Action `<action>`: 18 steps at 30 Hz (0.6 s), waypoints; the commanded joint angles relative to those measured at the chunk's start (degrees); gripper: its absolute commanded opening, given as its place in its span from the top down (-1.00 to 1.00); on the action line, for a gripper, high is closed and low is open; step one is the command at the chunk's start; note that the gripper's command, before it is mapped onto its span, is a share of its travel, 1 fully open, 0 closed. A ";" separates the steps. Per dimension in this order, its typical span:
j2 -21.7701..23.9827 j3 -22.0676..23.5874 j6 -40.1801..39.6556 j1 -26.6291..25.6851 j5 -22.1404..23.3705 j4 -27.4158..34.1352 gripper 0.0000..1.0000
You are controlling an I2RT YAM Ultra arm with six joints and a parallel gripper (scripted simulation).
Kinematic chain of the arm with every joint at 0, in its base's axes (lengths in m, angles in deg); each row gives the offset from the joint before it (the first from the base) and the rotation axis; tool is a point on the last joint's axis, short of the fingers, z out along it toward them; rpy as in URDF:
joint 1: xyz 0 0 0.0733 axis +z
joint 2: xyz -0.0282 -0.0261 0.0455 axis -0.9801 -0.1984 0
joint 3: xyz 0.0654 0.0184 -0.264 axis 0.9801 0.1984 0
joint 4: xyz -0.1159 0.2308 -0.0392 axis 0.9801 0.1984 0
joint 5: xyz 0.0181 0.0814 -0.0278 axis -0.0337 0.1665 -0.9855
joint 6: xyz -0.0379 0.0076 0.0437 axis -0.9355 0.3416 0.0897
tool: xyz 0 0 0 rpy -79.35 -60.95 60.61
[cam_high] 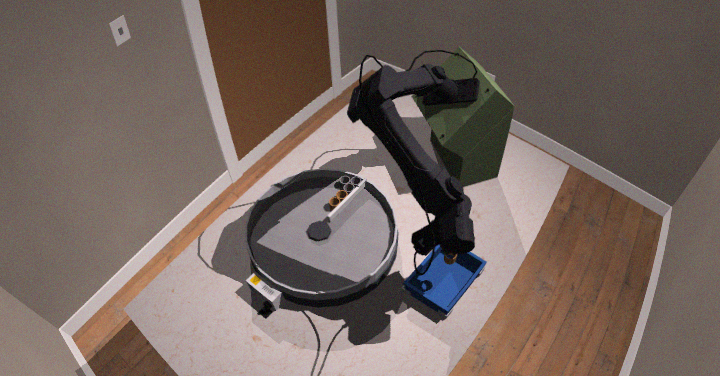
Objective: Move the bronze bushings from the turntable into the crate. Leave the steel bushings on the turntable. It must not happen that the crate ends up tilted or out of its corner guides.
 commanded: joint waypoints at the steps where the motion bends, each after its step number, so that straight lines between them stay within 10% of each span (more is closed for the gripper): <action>1: 0.86 -1.25 -0.05 1.31 -1.04 -0.81 1.00; 18: 0.71 -2.46 0.89 1.95 -1.17 -0.27 1.00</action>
